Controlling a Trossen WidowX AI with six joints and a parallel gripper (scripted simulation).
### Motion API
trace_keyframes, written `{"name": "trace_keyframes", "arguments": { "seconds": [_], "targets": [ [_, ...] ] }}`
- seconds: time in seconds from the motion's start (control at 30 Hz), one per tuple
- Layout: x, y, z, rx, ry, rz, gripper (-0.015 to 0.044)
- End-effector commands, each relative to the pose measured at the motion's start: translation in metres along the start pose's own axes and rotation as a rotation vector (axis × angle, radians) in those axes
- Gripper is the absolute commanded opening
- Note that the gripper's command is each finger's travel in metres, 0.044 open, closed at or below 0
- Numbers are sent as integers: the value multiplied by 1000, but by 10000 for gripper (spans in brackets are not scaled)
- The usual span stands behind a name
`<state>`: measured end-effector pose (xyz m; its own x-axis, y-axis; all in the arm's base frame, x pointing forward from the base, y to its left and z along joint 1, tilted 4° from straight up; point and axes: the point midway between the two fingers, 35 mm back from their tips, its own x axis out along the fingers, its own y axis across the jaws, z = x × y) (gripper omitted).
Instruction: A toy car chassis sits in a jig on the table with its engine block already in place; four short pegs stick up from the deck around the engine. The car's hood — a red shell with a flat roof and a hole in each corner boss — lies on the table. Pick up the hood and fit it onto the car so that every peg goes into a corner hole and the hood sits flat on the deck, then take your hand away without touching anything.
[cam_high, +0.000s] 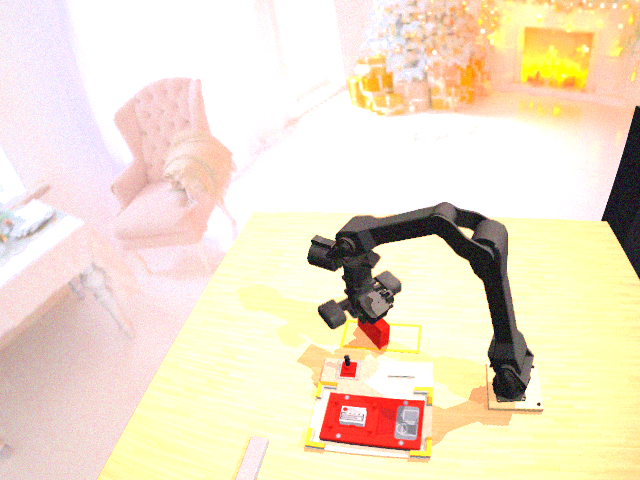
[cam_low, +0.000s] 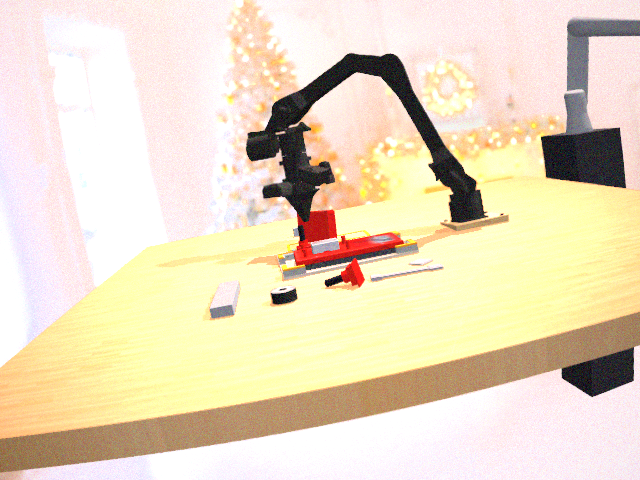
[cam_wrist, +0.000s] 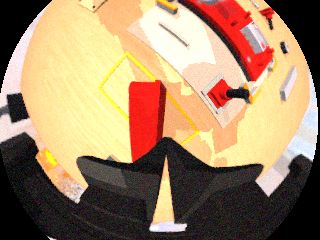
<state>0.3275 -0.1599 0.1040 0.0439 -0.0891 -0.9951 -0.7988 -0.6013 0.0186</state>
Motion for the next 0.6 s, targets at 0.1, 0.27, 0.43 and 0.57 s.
{"name": "trace_keyframes", "arguments": {
  "seconds": [0.1,0.27,0.43,0.57],
  "targets": [
    [1,8,0,-2,0,3,0],
    [1,13,0,-2,0,4,0],
    [1,18,0,-2,0,4,0],
    [1,22,0,-3,0,5,0]
  ]
}}
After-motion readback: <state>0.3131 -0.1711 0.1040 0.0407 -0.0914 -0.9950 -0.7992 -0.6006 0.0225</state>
